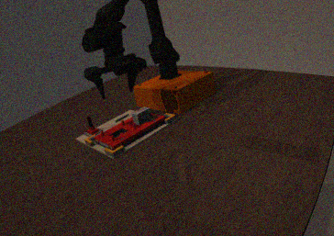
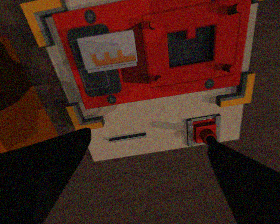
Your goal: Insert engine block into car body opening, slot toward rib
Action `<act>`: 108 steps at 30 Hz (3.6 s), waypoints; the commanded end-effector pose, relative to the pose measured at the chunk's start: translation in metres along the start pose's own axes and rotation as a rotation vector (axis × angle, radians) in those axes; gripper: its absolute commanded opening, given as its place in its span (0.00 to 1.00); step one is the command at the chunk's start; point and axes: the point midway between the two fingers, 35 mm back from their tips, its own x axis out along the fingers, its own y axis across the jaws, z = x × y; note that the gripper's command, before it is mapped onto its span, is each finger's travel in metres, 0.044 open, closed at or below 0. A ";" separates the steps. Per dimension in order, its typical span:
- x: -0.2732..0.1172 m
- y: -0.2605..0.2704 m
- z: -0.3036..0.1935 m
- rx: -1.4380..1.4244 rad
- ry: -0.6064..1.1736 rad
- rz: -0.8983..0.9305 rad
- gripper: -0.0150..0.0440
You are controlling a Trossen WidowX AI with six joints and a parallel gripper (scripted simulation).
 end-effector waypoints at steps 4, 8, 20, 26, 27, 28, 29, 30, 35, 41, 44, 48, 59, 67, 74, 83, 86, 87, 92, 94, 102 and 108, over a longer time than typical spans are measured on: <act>-0.021 0.031 0.045 -0.202 -0.103 0.076 1.00; -0.023 0.035 0.049 -0.221 -0.111 0.084 1.00; 0.016 0.038 0.053 -0.221 -0.111 0.084 1.00; 0.027 0.039 0.054 -0.221 -0.111 0.084 1.00; 0.028 0.039 0.055 -0.221 -0.111 0.084 1.00; 0.029 0.039 0.055 -0.221 -0.111 0.084 1.00; 0.031 0.039 0.055 -0.221 -0.111 0.084 1.00; 0.032 0.039 0.055 -0.221 -0.111 0.084 1.00; 0.040 0.040 0.057 -0.221 -0.111 0.084 1.00; 0.050 0.041 0.058 -0.221 -0.111 0.084 1.00; 0.055 0.041 0.058 -0.221 -0.111 0.084 1.00; 0.061 0.042 0.059 -0.221 -0.111 0.084 1.00; 0.065 0.043 0.059 -0.221 -0.111 0.084 0.69; 0.065 0.043 0.059 -0.221 -0.111 0.084 0.56; 0.061 0.036 0.059 -0.172 -0.106 0.055 0.29; 0.035 0.031 0.062 -0.181 -0.108 0.060 0.25; 0.026 0.029 0.062 -0.185 -0.109 0.062 0.25; 0.023 0.029 0.062 -0.186 -0.109 0.063 0.25; 0.008 0.027 0.063 -0.192 -0.110 0.066 0.25; 0.002 0.027 0.063 -0.195 -0.110 0.068 0.25; -0.023 0.026 0.061 -0.205 -0.111 0.074 0.25; -0.042 0.027 0.060 -0.212 -0.112 0.078 0.25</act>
